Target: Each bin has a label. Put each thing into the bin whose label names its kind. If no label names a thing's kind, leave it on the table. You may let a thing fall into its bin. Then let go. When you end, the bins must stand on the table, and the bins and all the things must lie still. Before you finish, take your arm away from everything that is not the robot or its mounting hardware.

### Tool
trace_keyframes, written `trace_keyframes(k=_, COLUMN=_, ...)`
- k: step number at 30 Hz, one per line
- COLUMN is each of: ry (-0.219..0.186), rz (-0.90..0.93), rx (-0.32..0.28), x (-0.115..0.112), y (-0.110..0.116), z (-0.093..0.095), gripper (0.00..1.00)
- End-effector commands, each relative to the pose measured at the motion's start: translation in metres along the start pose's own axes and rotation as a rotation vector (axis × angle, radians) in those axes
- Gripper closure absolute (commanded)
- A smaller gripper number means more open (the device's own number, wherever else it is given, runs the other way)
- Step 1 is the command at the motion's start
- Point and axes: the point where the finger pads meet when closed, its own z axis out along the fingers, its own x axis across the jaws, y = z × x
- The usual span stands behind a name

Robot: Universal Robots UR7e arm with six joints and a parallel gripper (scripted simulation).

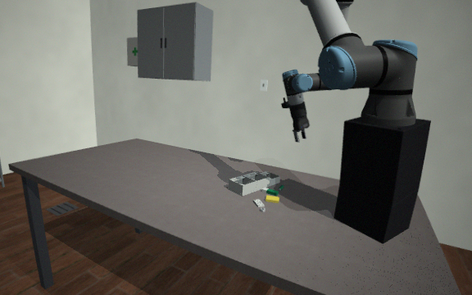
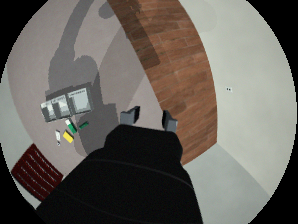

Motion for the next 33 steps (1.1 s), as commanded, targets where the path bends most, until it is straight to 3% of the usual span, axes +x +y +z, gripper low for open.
trace_keyframes(k=1, ry=0.002, rz=0.001, rx=0.004, x=0.007, y=0.001, z=-0.020, gripper=0.69)
trace_keyframes(k=4, ry=-0.004, rz=0.050, rx=-0.003, x=0.000, y=0.006, z=-0.021, gripper=0.69)
trace_keyframes(k=8, ry=-0.007, rz=-0.148, rx=0.017, x=-0.020, y=0.002, z=-0.020, gripper=0.69)
trace_keyframes(k=15, ry=-0.012, rz=-0.297, rx=0.031, x=-0.033, y=0.003, z=-0.023, gripper=0.69)
trace_keyframes(k=33, ry=-0.023, rz=-0.731, rx=0.071, x=-0.094, y=0.018, z=-0.038, gripper=0.69)
